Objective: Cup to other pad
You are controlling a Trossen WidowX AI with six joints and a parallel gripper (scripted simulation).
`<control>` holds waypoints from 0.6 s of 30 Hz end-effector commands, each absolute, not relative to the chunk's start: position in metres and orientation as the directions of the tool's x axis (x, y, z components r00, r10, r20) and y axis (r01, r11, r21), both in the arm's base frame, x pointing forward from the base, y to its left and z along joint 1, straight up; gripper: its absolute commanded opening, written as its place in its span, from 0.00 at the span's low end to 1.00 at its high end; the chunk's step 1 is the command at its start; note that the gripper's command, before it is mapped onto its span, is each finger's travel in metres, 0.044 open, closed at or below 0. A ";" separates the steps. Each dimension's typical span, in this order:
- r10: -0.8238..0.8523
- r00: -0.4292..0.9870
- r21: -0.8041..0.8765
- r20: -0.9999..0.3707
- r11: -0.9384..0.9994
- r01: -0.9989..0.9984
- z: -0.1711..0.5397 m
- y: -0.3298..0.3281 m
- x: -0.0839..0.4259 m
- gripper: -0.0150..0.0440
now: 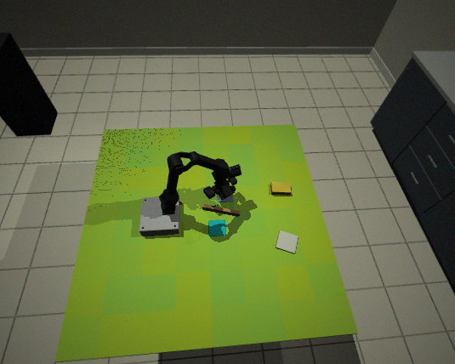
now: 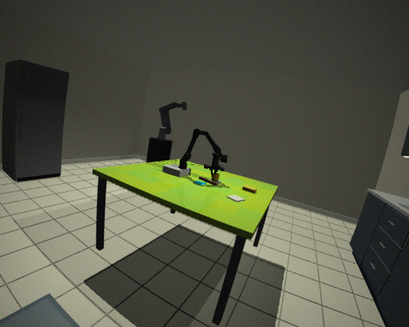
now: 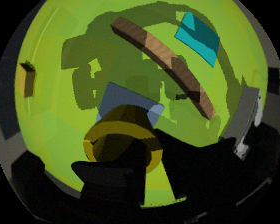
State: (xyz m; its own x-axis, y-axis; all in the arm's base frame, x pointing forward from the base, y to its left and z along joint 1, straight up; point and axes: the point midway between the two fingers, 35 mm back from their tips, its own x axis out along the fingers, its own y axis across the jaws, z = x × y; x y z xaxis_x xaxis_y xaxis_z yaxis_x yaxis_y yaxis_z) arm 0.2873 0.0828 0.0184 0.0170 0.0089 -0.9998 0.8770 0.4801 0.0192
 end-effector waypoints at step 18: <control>0.004 0.018 0.018 -1.000 0.477 0.879 0.068 0.084 0.286 0.25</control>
State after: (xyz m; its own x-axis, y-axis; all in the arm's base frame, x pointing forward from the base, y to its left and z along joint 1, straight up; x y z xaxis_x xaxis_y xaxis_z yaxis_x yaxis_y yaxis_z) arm 0.2864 0.0840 0.0637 0.0199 0.0099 -0.9998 0.8769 0.4802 0.0222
